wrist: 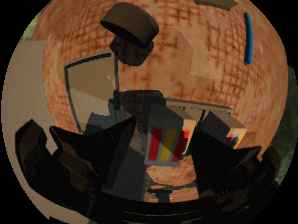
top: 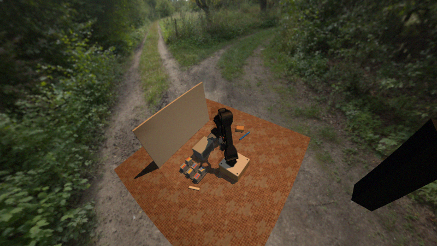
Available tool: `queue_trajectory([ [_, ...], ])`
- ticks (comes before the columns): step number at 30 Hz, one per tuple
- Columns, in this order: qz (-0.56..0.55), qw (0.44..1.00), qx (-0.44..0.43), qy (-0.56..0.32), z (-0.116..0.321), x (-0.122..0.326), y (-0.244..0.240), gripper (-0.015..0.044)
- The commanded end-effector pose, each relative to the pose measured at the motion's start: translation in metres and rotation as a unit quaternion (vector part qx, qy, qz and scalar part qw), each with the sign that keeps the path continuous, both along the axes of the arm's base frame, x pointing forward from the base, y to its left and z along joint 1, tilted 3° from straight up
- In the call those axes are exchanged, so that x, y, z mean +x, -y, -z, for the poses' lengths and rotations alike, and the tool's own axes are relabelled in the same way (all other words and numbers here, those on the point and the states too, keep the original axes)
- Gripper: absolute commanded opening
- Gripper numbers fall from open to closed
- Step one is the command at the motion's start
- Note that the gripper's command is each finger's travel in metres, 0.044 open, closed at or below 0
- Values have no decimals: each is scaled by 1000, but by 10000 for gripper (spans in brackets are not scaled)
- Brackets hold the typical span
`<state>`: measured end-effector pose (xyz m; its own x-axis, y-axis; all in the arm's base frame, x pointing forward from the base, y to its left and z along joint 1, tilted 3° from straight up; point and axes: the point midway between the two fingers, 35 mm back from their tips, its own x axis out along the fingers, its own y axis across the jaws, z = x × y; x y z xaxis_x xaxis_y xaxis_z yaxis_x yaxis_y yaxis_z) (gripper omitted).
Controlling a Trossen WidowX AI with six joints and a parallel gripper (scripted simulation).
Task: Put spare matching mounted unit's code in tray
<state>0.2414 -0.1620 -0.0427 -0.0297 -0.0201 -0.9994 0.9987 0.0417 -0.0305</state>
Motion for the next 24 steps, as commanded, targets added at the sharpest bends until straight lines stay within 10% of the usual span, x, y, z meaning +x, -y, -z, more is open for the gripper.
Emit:
queue_trajectory([
  [1, -2, 1000, 0, -2, 1, -1, 0, 300],
  [19, 0, 1000, 0, 0, 0, 0, 0, 128],
  [24, 0, 1000, 0, 0, 0, 0, 0, 0],
])
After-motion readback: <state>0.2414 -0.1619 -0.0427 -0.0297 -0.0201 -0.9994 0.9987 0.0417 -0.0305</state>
